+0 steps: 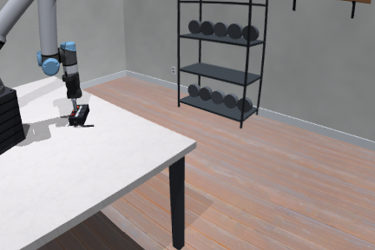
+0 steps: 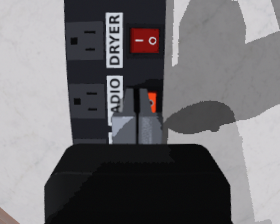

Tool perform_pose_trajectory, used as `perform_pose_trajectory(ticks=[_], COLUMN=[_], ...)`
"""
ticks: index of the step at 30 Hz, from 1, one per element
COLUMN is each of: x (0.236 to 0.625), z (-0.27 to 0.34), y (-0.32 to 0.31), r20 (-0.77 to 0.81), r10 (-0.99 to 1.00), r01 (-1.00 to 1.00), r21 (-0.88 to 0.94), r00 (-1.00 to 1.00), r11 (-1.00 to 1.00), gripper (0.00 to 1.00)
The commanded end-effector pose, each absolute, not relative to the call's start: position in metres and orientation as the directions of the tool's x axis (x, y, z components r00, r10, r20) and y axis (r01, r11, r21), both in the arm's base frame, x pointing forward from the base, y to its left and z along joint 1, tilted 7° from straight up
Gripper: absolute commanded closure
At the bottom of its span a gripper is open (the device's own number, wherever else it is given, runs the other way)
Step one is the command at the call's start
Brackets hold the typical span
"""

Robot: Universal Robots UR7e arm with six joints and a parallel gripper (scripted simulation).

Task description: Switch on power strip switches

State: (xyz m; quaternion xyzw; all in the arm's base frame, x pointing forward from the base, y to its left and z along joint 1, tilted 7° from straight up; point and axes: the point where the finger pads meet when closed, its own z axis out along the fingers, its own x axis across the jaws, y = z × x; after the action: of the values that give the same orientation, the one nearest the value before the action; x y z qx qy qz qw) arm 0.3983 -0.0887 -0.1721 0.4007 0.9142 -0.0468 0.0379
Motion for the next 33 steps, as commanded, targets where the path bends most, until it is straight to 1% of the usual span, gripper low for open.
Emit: perform_pose_trajectory(ticks=[1,16,33], x=[0.398,0.398,0.397], z=[-0.173,-0.172,-0.137], y=[-0.089,-0.089,-0.085], r20=[-0.105,-0.105,-0.105], r10=[0.729,0.729,0.729], r01=[0.736,0.736,0.736], r21=[-0.055,-0.055,-0.055], r00=[-0.676,-0.676,-0.676], r11=[0.674,0.674,0.674], gripper=[1.0,1.0,1.0])
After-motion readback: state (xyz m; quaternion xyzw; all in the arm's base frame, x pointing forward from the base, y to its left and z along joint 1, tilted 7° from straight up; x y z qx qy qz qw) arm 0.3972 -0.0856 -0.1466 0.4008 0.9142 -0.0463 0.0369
